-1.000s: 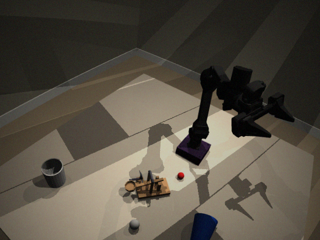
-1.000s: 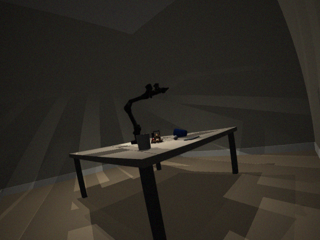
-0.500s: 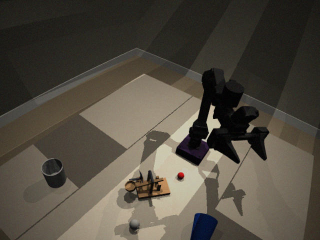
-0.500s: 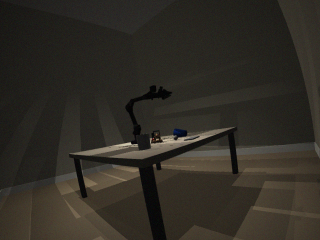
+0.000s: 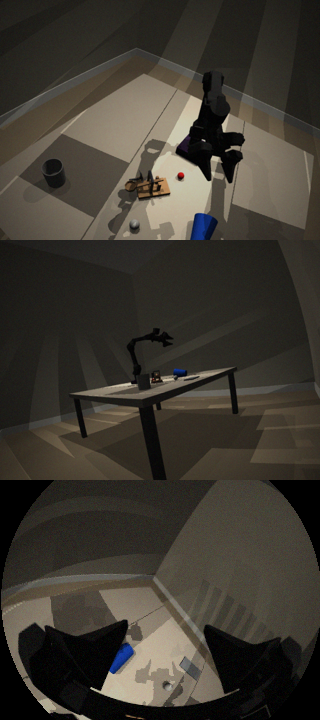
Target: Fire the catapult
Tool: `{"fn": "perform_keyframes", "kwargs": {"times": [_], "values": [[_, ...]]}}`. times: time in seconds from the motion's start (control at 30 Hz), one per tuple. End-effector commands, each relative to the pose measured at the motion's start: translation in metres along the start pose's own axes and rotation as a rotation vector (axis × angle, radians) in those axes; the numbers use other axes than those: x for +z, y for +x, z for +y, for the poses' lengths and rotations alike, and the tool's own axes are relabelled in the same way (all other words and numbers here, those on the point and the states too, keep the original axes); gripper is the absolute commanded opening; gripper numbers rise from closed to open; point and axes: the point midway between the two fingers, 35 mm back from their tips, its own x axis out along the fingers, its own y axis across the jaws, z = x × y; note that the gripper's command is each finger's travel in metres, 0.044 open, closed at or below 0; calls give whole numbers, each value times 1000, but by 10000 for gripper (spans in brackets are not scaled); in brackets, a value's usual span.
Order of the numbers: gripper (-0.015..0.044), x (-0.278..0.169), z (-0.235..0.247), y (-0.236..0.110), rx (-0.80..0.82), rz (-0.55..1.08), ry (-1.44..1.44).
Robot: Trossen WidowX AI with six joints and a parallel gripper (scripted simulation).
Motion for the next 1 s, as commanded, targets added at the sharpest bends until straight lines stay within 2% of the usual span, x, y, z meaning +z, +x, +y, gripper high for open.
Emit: {"fn": "perform_keyframes", "kwargs": {"times": [0.0,0.47,0.97], "values": [[440,-27,-3,6,12,94,-90],[440,-112,-7,5,152,382,-420],[440,-194,-1,-19,461,597,-740]]}}
